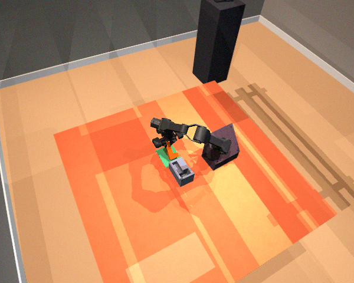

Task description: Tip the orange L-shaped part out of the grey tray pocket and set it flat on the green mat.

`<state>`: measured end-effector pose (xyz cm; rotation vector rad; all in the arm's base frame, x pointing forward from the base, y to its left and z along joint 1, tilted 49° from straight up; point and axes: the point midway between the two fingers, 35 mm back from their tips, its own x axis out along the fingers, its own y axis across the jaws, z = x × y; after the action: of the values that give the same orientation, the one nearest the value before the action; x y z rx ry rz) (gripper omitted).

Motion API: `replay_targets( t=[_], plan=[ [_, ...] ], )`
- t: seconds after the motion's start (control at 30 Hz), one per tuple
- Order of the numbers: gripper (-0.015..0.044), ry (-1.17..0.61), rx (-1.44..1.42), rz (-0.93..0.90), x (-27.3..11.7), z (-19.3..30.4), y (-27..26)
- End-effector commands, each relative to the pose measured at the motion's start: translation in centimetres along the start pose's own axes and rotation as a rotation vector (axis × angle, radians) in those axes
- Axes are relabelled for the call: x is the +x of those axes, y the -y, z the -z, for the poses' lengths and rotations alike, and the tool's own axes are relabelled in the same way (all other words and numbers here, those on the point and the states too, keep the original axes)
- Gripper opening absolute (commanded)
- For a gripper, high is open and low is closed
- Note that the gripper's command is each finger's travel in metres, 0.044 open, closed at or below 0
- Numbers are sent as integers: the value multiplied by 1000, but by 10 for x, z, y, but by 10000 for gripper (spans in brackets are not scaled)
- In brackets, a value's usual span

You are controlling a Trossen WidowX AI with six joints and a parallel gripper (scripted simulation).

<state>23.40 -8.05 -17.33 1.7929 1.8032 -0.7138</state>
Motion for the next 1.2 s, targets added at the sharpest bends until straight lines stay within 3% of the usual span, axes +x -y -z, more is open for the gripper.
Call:
replay_targets(
  t=[0.0,0.1,0.43,0.6,0.7,1.17],
  plan=[
    [0,-3,3,-3,1,0,0],
    [0,0,0,0,0,0,0],
    [263,0,0,0,-3,0,0],
    [394,3,3,-2,-59,-2,-2],
    [400,1,4,-2,-88,-1,0],
    [400,13,6,-24,-86,-4,-3]
  ],
)
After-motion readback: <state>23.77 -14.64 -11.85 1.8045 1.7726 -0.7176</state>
